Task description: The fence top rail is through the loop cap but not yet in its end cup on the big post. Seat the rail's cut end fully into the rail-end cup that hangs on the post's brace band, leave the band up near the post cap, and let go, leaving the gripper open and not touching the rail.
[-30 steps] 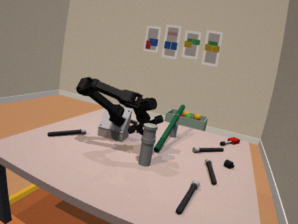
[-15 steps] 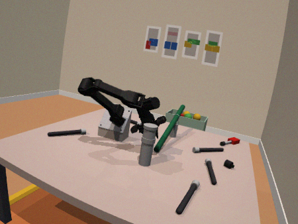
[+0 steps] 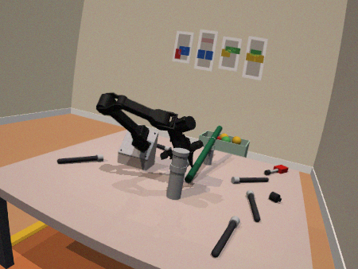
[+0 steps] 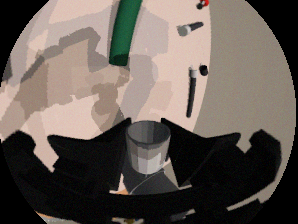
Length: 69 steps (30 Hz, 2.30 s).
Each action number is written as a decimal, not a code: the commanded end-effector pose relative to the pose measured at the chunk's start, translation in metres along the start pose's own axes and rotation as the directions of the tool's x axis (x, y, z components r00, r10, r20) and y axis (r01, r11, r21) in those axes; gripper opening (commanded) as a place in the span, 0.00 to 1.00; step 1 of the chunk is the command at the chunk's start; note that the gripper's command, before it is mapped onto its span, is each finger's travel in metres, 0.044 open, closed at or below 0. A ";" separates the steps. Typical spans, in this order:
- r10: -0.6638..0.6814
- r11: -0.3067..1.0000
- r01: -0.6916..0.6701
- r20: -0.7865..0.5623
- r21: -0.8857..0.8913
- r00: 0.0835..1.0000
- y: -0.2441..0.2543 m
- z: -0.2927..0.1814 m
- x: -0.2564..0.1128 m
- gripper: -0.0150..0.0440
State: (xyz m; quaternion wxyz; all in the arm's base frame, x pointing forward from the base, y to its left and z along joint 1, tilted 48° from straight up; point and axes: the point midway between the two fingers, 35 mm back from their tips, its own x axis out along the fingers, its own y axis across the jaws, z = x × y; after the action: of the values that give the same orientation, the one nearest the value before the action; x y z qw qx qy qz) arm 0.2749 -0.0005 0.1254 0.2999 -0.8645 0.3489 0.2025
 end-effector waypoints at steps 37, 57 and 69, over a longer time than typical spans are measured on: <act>0.000 0.999 0.001 -0.016 0.032 1.000 -0.003 0.000 0.002 0.57; 0.009 0.999 -0.008 -0.015 0.042 1.000 -0.021 0.034 -0.025 1.00; 0.008 0.948 -0.015 0.022 0.317 1.000 -0.035 0.062 -0.042 1.00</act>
State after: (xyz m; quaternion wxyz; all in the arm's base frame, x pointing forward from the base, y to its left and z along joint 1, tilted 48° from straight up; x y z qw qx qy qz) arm 0.2648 0.0632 0.1185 0.3719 -0.8340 0.3694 0.1722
